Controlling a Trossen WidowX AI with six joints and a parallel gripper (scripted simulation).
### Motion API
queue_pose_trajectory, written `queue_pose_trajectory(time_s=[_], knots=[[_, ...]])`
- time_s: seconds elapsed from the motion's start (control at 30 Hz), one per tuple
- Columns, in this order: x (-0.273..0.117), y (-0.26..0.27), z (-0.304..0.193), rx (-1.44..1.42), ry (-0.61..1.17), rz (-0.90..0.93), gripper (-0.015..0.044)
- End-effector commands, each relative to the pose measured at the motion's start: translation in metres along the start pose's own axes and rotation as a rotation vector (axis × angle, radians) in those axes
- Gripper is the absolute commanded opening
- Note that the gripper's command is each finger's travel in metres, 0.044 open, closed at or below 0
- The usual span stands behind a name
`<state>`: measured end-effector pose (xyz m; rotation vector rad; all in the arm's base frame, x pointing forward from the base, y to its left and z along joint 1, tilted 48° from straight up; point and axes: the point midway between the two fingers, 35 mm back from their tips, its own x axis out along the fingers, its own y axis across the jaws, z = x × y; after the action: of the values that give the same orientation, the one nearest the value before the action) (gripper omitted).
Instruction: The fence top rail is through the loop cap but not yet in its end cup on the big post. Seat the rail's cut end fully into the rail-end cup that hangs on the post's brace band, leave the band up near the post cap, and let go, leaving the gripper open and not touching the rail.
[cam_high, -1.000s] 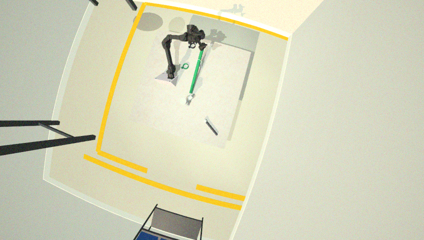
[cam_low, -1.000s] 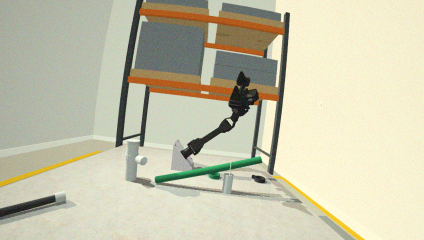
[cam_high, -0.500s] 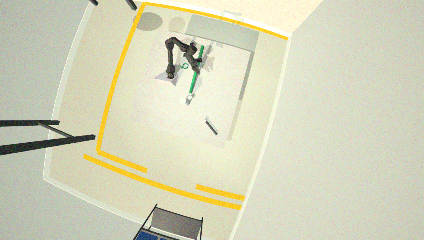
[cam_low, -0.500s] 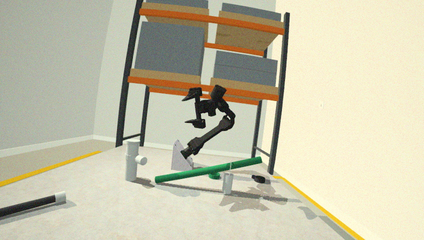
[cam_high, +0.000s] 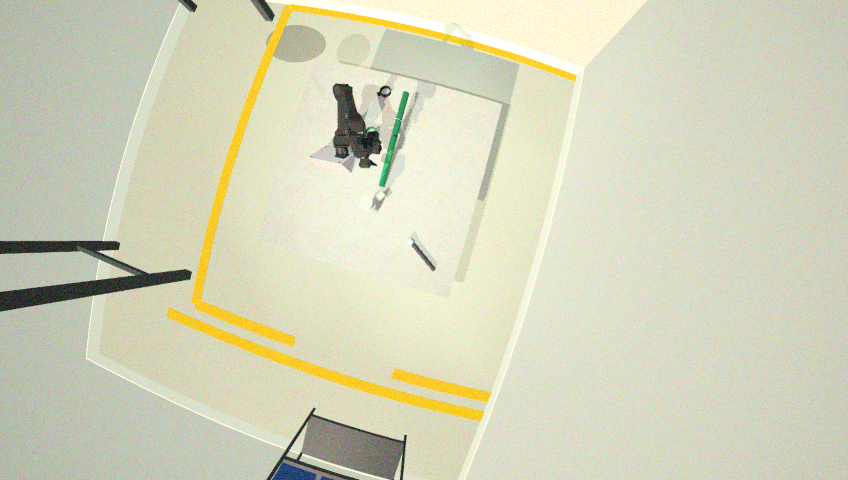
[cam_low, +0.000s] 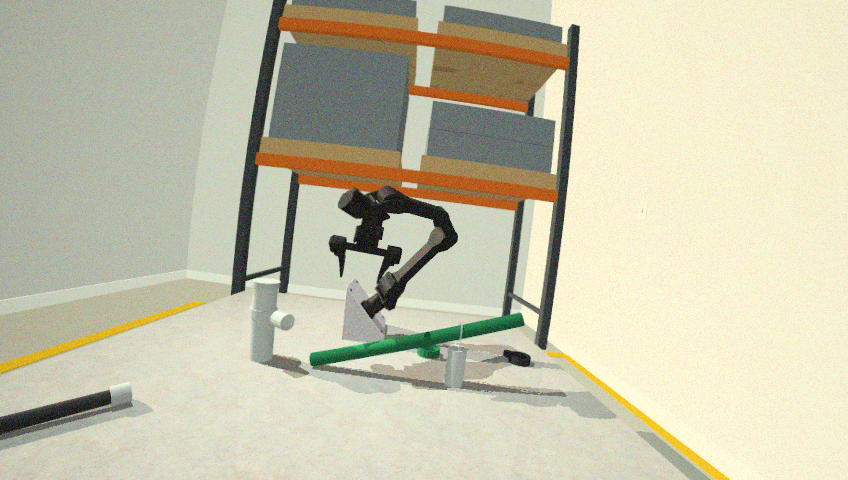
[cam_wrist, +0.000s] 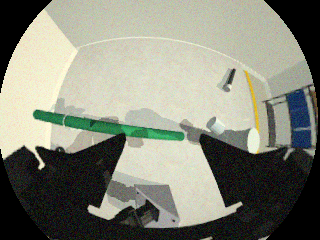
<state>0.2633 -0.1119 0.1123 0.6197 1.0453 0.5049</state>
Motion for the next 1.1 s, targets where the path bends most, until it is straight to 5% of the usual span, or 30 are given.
queue_pose_trajectory(time_s=[0.0, 0.23, 0.57, 1.07], knots=[[-0.001, 0.008, 0.0, 0.054, -0.026, 0.056, 0.044], [0.002, -0.007, 0.001, -0.05, -0.016, 0.028, 0.044], [0.038, -0.141, 0.0, -0.961, 0.171, -0.183, 0.044], [0.062, -0.143, -0.011, -0.979, 0.176, -0.187, 0.044]])
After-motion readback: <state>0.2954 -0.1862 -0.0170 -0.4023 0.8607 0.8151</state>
